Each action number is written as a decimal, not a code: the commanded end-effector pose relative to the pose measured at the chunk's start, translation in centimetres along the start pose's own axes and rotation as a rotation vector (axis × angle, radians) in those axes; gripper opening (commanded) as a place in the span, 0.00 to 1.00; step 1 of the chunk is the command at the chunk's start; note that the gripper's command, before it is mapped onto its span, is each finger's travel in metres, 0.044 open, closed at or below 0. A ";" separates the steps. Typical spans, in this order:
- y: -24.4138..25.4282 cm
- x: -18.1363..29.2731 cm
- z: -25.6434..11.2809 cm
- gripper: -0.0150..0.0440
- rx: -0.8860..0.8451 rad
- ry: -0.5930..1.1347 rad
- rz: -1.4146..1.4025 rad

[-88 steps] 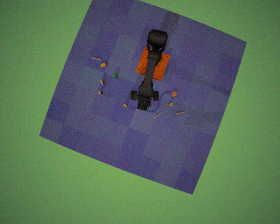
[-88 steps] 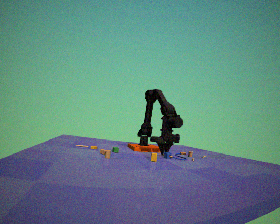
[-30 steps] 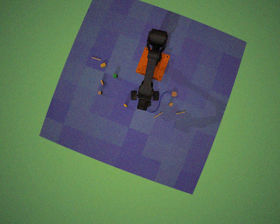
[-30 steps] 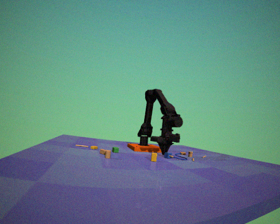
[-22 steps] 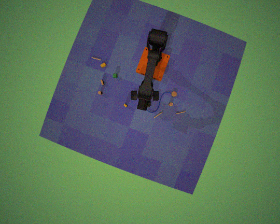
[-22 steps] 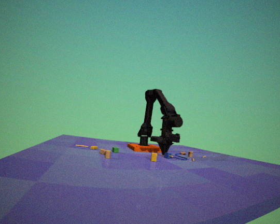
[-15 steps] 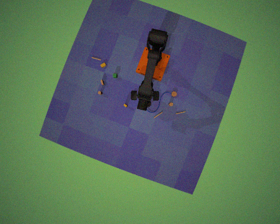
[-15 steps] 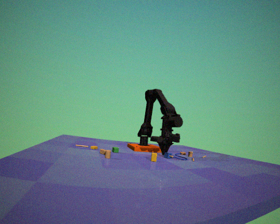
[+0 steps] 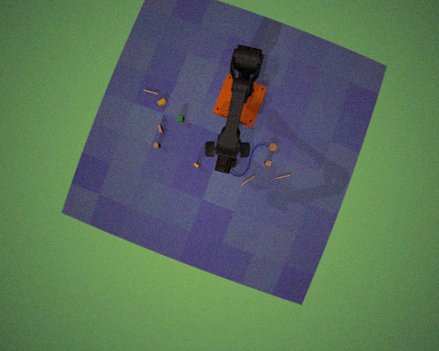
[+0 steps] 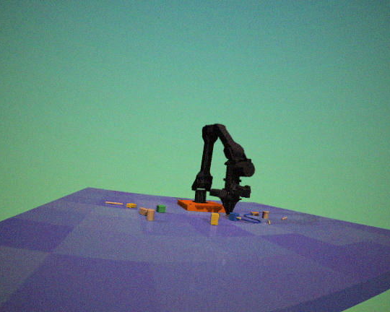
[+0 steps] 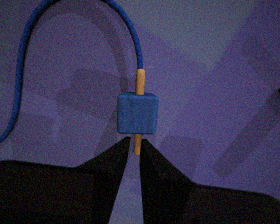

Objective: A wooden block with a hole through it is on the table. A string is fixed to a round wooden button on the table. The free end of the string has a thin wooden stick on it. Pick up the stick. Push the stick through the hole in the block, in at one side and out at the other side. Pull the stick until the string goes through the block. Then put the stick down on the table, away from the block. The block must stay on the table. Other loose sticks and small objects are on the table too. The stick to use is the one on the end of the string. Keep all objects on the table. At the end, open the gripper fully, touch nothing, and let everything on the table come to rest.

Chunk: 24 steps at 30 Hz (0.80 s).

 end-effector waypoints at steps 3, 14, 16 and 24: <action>0.1 -0.1 -6.0 0.46 -0.002 0.005 -0.074; 0.2 -0.1 -6.4 0.46 -0.003 0.006 -0.086; 0.1 -0.1 -6.1 0.46 -0.003 0.006 -0.086; 0.1 -0.2 -4.8 0.46 -0.003 0.006 -0.085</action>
Point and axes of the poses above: the point midway between the two fingers, 35 mm back from their tips, its own z axis out along the fingers, its own y axis across the jaws, x = y × z, the point moved 3 cm from there along -z, back along the fingers, and after that the axes turned 12 degrees about -z, right-handed, at the moved point
